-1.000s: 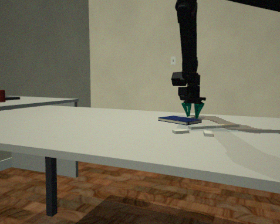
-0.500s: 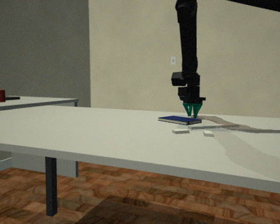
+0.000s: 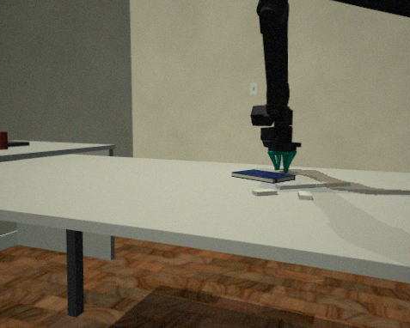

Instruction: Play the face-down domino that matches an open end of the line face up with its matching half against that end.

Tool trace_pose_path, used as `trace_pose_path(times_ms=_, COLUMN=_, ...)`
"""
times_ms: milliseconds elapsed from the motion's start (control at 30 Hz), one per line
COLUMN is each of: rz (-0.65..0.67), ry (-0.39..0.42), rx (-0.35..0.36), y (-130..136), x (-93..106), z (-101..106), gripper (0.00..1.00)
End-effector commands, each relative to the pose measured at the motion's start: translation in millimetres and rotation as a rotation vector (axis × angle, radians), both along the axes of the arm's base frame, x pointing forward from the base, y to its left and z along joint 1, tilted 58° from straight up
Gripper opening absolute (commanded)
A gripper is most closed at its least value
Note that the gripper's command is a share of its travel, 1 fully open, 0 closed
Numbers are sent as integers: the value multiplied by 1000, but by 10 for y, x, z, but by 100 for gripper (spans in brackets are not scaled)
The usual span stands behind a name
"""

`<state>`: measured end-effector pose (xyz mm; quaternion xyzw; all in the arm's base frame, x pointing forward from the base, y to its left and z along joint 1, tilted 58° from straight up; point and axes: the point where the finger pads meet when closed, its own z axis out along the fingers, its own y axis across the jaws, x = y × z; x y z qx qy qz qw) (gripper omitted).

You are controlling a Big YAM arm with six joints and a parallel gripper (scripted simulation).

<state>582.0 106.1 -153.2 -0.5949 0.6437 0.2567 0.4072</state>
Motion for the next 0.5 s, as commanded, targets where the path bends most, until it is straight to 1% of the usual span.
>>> trace_pose_path(times_ms=0, rz=3, ry=5, rx=3, y=45, x=-8, z=-64, gripper=21)
trace_pose_path(times_ms=267, rz=4, ry=6, rx=4, y=54, x=-11, z=-74, gripper=21)
trace_pose_path(times_ms=300, rz=-5, ry=-3, rx=1, y=-28, x=16, z=13, gripper=21)
trace_pose_path(times_ms=467, rz=1, ry=4, rx=6, y=22, x=-6, z=-31, gripper=21)
